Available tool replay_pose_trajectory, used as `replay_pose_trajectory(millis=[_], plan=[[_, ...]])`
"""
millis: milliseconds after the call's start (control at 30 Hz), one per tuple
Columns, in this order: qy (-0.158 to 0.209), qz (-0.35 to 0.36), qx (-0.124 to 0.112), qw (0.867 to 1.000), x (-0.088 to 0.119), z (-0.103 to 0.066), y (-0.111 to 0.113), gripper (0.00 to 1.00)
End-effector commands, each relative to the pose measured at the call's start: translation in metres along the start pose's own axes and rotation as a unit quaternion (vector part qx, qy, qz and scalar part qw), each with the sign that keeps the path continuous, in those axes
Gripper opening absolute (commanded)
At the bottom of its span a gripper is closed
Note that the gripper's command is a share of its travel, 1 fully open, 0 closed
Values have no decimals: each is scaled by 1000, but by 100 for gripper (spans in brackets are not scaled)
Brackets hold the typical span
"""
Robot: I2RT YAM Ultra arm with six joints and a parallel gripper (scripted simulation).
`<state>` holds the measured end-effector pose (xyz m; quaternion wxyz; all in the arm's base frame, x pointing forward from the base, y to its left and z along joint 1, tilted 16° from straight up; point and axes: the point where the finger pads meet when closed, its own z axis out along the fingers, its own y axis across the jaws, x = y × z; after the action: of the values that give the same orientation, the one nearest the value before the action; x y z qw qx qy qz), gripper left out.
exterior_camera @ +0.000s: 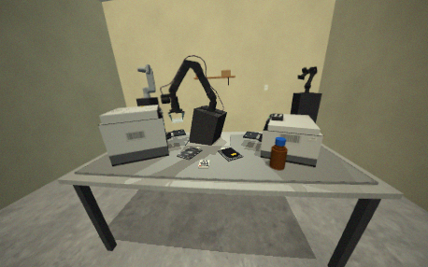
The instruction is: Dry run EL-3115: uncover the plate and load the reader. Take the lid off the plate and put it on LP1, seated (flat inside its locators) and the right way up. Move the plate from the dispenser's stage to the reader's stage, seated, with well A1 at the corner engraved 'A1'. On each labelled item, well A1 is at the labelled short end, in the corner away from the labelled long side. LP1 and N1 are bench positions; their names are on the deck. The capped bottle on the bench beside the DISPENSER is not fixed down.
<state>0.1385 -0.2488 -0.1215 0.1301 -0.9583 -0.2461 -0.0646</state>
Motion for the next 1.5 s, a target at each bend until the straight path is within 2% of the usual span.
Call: replay_pose_trajectory(millis=[0,300,433,633,733,767,833,1067,1233,1300,1333,1367,1400,1433,1467], plan=[[-1,-5,-14,1000,-2,-9,13,86],[-1,-11,-10,1000,-2,-7,12,86],[-2,-14,-17,1000,-1,-10,15,86],[-3,-22,-18,1000,1,3,18,86],[-3,-23,-25,999,1,0,21,86],[-4,-17,-37,999,-3,-7,25,86],[-3,-16,-20,1000,-4,7,19,86],[-3,-23,-25,999,1,13,22,86],[0,-16,2,1000,1,33,1,86],[0,-16,2,1000,1,33,1,86],[-3,-19,-26,999,1,18,17,86],[-3,-20,-27,999,1,19,18,86],[-3,-20,-23,1000,1,22,14,86],[-1,-18,-5,1000,1,34,4,86],[0,-17,3,1000,2,39,0,86]])
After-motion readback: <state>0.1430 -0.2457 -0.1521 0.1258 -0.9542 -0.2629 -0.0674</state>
